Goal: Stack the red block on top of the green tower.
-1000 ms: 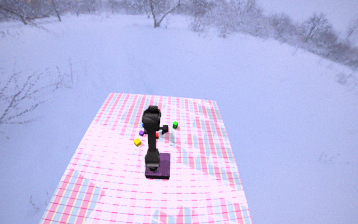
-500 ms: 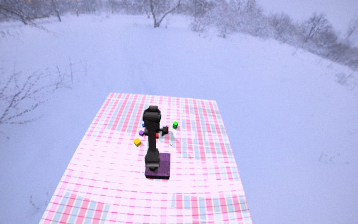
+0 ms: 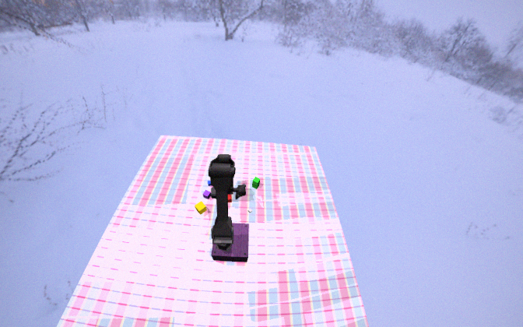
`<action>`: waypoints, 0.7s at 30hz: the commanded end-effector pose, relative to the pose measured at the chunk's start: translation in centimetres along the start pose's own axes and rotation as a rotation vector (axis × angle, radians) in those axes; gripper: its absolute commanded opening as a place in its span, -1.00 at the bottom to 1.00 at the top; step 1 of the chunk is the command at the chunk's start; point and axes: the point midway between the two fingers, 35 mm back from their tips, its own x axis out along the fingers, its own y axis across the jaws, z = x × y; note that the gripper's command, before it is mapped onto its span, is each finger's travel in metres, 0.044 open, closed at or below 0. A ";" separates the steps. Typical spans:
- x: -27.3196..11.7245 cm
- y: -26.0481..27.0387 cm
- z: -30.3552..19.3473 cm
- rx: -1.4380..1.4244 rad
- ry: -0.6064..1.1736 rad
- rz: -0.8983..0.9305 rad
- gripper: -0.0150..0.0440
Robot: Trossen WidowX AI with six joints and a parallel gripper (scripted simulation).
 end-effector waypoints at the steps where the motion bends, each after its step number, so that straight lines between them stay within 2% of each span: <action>1: 0.0 0.1 0.0 -0.003 -0.001 0.003 0.56; 8: 0.0 0.1 0.0 -0.003 -0.001 0.003 -0.07; 15: 0.0 0.1 0.0 -0.003 -0.001 0.003 -0.23; 18: -0.5 0.0 0.0 -0.003 -0.001 0.003 -0.49; 21: -1.6 0.0 0.1 -0.003 -0.001 0.003 -0.49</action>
